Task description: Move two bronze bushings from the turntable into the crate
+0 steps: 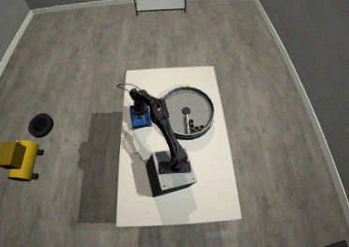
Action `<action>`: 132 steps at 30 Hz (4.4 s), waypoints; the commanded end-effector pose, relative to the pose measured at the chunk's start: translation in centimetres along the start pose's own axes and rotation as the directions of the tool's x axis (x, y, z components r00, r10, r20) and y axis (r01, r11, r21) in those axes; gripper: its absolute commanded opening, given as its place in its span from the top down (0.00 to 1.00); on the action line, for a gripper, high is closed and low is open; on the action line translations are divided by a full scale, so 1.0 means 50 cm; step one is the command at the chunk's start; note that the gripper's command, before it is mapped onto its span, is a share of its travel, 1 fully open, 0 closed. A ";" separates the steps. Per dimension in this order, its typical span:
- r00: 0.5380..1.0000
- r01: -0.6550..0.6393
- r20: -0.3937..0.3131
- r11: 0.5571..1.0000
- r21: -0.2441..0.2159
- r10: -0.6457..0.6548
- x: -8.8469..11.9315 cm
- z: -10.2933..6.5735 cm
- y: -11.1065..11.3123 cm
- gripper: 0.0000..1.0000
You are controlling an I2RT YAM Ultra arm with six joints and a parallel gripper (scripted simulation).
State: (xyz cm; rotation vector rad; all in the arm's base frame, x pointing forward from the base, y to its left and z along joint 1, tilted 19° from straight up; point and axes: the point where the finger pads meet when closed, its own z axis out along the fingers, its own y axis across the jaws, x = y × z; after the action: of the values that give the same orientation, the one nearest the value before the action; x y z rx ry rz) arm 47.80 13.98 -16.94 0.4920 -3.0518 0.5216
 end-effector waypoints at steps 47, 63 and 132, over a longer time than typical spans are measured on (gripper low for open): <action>0.999 -0.007 0.043 1.000 0.001 0.007 -0.027 -0.045 -0.017 1.00; 0.999 -0.008 0.043 1.000 0.001 0.008 -0.027 -0.047 -0.019 1.00; 0.999 -0.007 0.048 1.000 0.001 0.007 -0.026 -0.079 -0.004 0.84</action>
State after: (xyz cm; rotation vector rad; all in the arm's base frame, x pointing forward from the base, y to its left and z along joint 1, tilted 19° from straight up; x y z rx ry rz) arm 47.57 13.72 -16.56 0.4892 -3.0378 0.5230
